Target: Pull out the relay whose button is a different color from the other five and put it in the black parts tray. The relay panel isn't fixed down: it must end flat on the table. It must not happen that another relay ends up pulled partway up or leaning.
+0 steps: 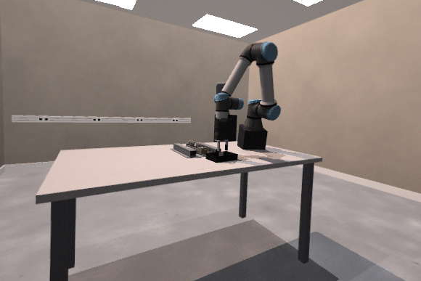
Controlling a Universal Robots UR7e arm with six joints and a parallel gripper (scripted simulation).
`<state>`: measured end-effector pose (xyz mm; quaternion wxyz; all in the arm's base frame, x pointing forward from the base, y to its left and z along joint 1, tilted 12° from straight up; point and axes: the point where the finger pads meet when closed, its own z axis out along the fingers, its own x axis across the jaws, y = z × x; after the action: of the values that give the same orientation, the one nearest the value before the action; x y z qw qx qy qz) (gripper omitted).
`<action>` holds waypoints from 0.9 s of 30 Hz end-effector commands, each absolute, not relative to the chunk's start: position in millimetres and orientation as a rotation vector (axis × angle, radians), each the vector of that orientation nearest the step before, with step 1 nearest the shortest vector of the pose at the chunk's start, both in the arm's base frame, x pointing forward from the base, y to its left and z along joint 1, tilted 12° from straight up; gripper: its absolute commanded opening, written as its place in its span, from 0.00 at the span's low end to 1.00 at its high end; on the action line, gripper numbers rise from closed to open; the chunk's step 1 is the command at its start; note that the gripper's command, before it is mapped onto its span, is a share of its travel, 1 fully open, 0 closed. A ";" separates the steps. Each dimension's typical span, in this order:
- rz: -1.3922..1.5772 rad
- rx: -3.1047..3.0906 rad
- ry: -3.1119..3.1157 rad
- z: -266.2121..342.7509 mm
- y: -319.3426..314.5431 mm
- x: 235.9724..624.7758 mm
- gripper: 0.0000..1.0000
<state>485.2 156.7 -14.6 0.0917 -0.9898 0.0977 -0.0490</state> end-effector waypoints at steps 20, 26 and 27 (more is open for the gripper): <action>-0.149 -2.939 0.293 50.1 144.3 478.1 0.98; -0.149 -2.939 0.293 64.4 141.7 476.3 0.98; -0.149 -2.939 0.293 64.7 141.7 476.3 0.98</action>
<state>477.3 144.2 56.6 0.0913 -0.9896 0.0982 -0.0529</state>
